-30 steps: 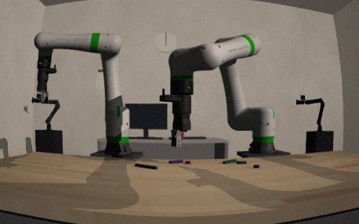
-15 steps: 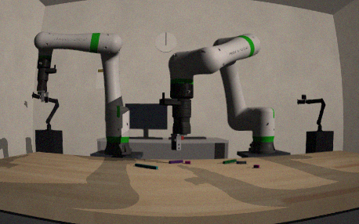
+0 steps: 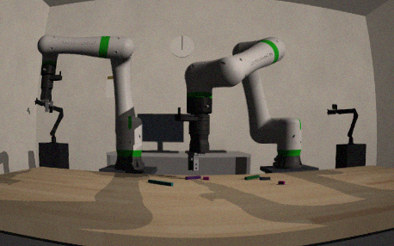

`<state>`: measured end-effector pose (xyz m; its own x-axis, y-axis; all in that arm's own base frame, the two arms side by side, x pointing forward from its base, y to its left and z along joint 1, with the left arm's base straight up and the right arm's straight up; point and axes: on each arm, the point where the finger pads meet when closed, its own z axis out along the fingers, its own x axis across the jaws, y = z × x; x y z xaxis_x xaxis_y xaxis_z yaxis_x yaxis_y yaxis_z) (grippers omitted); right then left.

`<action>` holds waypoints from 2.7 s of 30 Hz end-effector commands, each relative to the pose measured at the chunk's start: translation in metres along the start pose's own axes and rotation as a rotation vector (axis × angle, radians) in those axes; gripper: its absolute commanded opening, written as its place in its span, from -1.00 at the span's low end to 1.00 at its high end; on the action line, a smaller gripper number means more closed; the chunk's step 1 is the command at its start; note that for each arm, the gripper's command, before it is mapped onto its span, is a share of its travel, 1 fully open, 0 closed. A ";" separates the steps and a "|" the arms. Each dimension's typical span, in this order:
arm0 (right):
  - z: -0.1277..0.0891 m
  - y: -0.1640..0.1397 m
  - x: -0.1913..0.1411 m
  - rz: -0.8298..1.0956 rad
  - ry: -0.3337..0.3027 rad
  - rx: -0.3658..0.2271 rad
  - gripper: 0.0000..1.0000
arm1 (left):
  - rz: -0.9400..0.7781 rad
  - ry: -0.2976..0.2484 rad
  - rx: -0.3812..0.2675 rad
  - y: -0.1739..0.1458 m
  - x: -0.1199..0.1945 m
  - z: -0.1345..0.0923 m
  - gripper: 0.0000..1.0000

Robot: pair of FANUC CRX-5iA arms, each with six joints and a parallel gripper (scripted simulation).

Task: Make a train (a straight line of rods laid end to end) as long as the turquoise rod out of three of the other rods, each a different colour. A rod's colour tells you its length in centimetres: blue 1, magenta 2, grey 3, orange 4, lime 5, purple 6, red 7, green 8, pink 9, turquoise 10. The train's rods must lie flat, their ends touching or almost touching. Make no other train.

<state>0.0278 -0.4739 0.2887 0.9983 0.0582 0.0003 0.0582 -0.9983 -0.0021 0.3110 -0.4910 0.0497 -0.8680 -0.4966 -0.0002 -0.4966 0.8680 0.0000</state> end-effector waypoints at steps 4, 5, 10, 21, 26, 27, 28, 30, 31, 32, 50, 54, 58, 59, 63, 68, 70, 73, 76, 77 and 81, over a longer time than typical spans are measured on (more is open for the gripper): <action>-0.001 0.000 0.000 0.000 0.000 -0.002 1.00 | 0.000 0.000 0.001 -0.001 0.000 0.006 0.07; -0.001 0.000 0.000 0.000 0.000 -0.002 1.00 | 0.000 0.000 0.001 -0.001 0.000 0.007 0.07; -0.001 0.000 0.000 0.000 0.000 -0.002 1.00 | 0.000 0.000 0.001 -0.001 0.000 0.011 0.07; -0.001 0.000 0.000 0.000 0.000 -0.002 1.00 | 0.000 0.000 0.001 -0.001 0.000 0.013 0.07; -0.001 0.000 0.000 0.000 0.000 -0.002 1.00 | 0.000 0.000 0.001 -0.001 0.000 0.013 0.07; -0.001 0.000 0.000 0.000 0.000 -0.002 1.00 | 0.000 0.000 0.001 -0.001 0.000 0.013 0.07; -0.001 0.000 0.000 0.000 0.000 -0.002 1.00 | 0.000 0.000 0.001 -0.001 0.000 0.013 0.07; -0.001 0.000 0.000 0.000 0.000 -0.002 1.00 | 0.000 0.000 0.001 -0.001 0.000 0.013 0.07; -0.001 0.000 0.000 0.000 0.000 -0.002 1.00 | 0.000 0.000 0.001 -0.001 0.000 0.013 0.07; -0.001 0.000 0.000 0.000 0.000 -0.002 1.00 | 0.000 0.000 0.001 -0.001 0.000 0.013 0.07; -0.001 0.000 0.000 0.000 0.000 -0.002 1.00 | 0.000 0.000 0.001 -0.001 0.000 0.022 0.07; -0.001 0.000 0.000 0.000 0.000 -0.002 1.00 | 0.000 0.000 0.001 -0.001 0.000 0.025 0.07; -0.001 0.000 0.000 0.000 0.000 -0.002 1.00 | 0.000 0.000 0.001 -0.001 0.000 0.027 0.07; -0.001 0.000 0.000 0.000 0.000 -0.002 1.00 | 0.000 0.000 0.001 -0.001 0.000 0.028 0.07; -0.001 0.000 0.000 0.000 0.000 -0.002 1.00 | 0.000 0.000 0.001 -0.001 0.000 0.028 0.07; -0.001 0.000 0.000 0.000 0.000 -0.002 1.00 | 0.000 0.000 0.001 -0.001 0.000 0.028 0.07; -0.001 0.000 0.000 0.000 0.000 -0.002 1.00 | 0.000 0.000 0.001 -0.001 0.000 0.028 0.07; -0.001 0.000 0.000 0.000 0.000 -0.002 1.00 | 0.000 0.000 0.001 -0.001 0.000 0.028 0.07; -0.001 0.000 0.000 0.000 0.000 -0.002 1.00 | 0.000 0.000 0.001 -0.001 0.000 0.028 0.07; -0.001 0.000 0.000 0.000 0.000 -0.002 1.00 | 0.000 0.000 0.001 -0.001 0.000 0.028 0.07; -0.001 0.000 0.000 0.000 0.000 -0.002 1.00 | 0.000 0.000 0.001 -0.001 0.000 0.028 0.07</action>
<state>0.0278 -0.4739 0.2887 0.9983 0.0582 0.0003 0.0582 -0.9983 -0.0021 0.3109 -0.4910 0.0205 -0.8679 -0.4967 0.0000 -0.4967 0.8679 0.0005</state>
